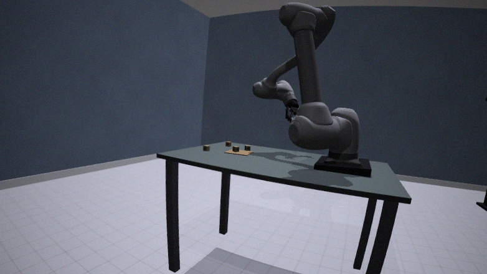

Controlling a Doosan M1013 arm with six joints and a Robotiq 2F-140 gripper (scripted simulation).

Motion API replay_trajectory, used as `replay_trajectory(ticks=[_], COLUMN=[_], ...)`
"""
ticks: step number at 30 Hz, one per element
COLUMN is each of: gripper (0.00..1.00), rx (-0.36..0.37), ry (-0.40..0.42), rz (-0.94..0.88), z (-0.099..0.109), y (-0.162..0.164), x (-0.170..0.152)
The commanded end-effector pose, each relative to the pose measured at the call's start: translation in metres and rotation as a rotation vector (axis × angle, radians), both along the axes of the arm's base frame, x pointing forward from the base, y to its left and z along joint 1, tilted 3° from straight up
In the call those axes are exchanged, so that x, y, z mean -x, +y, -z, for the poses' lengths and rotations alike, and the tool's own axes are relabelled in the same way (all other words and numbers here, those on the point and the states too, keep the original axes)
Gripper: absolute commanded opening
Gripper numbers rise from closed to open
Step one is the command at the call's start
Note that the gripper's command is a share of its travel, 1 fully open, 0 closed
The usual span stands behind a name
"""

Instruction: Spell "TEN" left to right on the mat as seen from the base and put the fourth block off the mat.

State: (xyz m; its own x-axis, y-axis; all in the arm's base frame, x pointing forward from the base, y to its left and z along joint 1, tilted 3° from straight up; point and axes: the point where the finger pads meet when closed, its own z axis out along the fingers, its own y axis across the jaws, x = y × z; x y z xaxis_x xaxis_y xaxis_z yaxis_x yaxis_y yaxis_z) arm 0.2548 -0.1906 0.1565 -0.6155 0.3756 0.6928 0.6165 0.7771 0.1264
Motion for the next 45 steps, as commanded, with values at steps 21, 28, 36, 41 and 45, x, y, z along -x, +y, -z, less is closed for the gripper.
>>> replay_trajectory(ticks=[21, 28, 36, 41, 45], gripper=[1.00, 1.00, 1.00, 1.00, 1.00], rx=[0.198, 0.246, 0.312, 0.351, 0.362], ry=[-0.151, -0.189, -0.241, -0.271, -0.281], rz=[0.096, 0.120, 0.154, 0.174, 0.180], z=[0.034, 0.042, 0.053, 0.059, 0.061], y=[0.132, 0.167, 0.214, 0.242, 0.251], x=[-0.282, -0.353, -0.450, -0.507, -0.523])
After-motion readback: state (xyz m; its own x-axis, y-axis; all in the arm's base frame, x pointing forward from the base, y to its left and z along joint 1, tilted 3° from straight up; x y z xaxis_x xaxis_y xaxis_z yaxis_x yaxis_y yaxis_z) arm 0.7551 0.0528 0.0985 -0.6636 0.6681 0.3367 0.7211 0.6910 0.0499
